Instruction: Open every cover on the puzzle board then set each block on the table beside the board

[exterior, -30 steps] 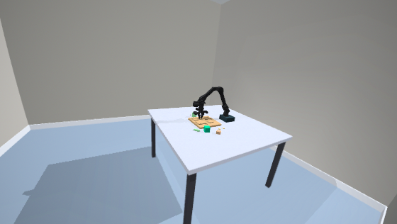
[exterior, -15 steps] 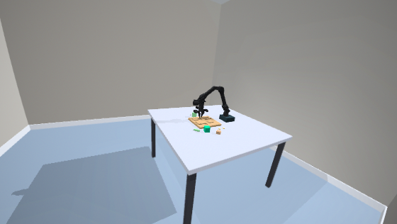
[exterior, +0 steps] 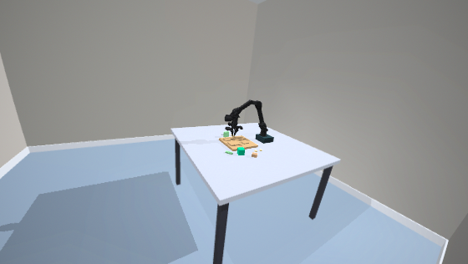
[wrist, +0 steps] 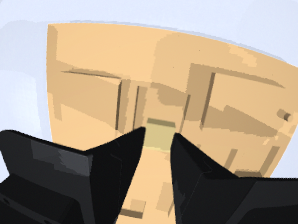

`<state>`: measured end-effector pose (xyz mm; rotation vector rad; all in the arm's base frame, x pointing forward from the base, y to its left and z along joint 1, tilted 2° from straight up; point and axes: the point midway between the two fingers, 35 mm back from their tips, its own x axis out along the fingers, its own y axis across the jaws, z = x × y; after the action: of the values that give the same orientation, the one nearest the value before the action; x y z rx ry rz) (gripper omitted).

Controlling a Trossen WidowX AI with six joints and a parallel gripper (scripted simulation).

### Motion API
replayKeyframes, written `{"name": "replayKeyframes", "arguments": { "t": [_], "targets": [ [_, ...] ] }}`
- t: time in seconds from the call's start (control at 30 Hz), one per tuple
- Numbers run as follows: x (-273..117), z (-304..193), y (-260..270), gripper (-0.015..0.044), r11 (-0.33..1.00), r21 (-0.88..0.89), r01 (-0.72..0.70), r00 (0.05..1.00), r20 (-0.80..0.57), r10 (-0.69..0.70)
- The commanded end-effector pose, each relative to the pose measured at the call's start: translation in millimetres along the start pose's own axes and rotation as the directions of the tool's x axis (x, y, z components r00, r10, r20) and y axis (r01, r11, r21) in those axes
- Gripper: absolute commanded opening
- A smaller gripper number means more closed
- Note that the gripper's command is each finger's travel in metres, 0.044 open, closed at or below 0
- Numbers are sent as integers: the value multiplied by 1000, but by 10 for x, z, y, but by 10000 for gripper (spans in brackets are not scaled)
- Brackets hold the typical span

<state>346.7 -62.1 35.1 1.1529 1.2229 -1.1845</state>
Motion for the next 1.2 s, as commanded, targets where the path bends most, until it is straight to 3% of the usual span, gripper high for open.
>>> {"name": "replayKeyframes", "arguments": {
  "t": [0.0, 0.57, 1.17],
  "targets": [
    [-108, 5, 12, 80, 1000, 3, -4, 1000, 3, 4],
    [-488, 8, 1, 80, 1000, 3, -4, 1000, 3, 4],
    [-500, 612, -341, 80, 1000, 3, -2, 1000, 7, 2]
  ]
}}
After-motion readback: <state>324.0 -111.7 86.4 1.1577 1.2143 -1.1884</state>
